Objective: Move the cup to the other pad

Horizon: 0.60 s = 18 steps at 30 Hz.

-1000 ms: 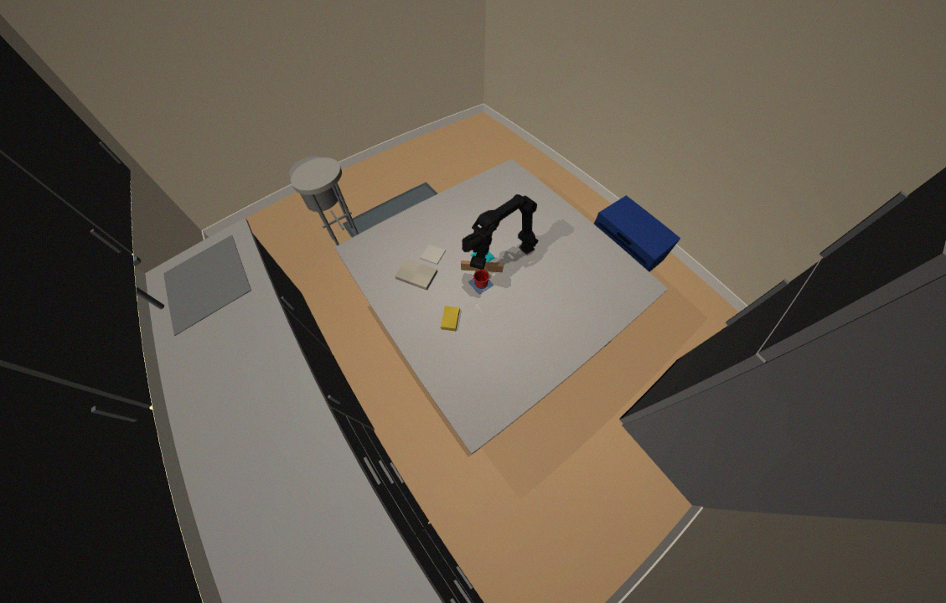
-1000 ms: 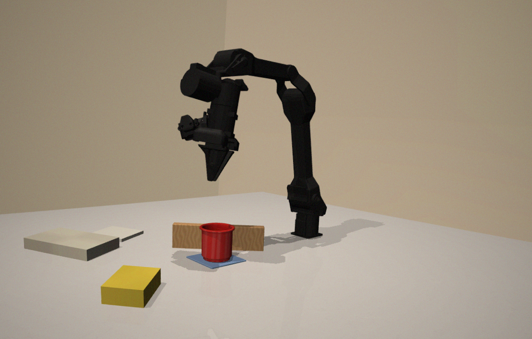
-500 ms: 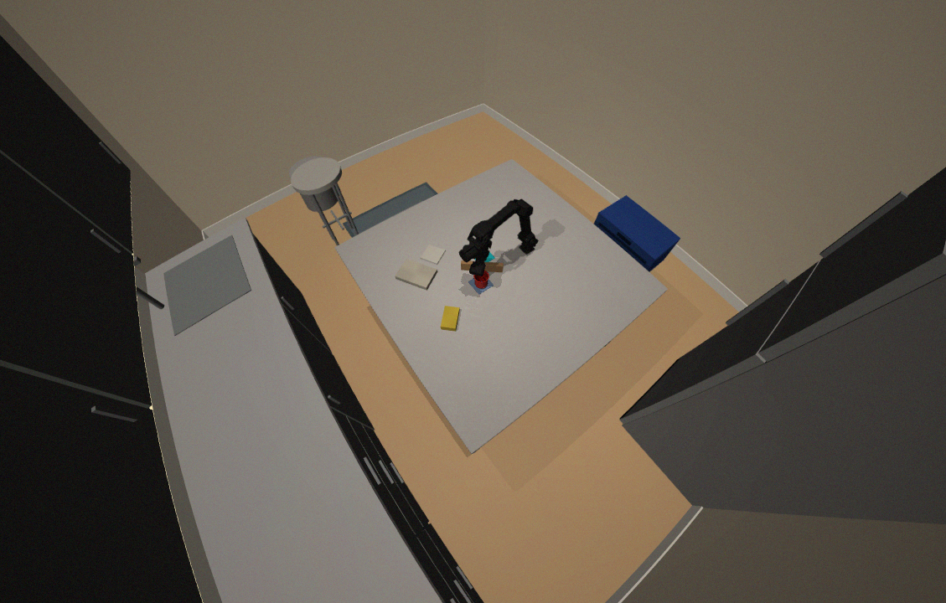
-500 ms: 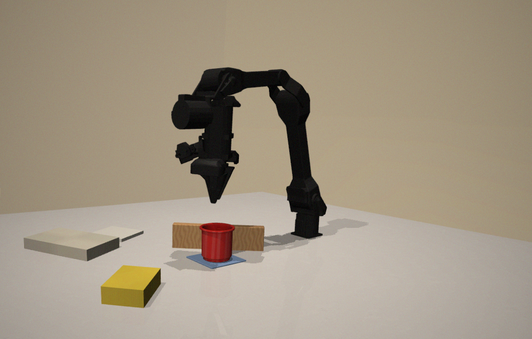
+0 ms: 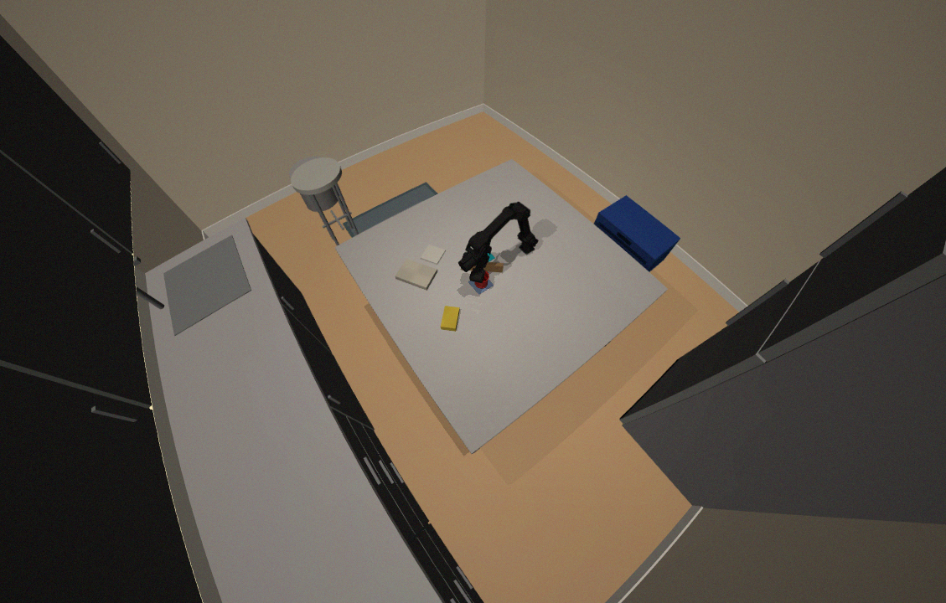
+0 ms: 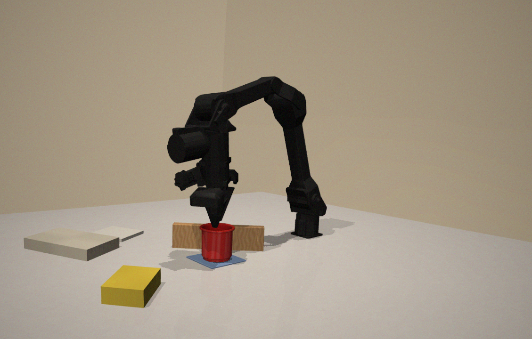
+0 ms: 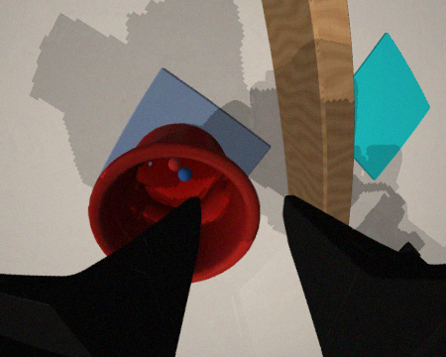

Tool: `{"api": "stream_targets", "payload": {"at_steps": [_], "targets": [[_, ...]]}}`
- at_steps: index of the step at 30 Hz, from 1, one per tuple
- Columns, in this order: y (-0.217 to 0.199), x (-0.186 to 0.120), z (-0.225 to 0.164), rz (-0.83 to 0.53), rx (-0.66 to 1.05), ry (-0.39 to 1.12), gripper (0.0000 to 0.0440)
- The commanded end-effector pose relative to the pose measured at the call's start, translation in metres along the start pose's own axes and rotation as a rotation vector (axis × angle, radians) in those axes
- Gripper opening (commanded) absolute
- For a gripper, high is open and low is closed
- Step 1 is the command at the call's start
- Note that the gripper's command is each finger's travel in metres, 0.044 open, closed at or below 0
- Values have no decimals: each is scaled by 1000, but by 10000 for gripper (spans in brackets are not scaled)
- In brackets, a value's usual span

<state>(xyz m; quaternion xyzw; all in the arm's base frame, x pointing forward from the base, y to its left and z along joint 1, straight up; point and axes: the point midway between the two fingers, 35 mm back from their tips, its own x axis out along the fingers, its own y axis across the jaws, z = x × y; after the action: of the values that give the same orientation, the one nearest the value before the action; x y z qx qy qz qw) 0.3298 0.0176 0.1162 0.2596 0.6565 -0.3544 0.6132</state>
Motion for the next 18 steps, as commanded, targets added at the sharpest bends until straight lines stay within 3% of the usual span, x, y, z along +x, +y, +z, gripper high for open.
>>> {"api": "stream_targets", "payload": {"at_steps": [1,9,16,18], "targets": [[0,18,0,-29,-6,7,177],[2,53,-3,-51,-54,27,178],[1,65,-5,-53,-113,25,17],[0,65,-5,-55,-124,22,0]]}}
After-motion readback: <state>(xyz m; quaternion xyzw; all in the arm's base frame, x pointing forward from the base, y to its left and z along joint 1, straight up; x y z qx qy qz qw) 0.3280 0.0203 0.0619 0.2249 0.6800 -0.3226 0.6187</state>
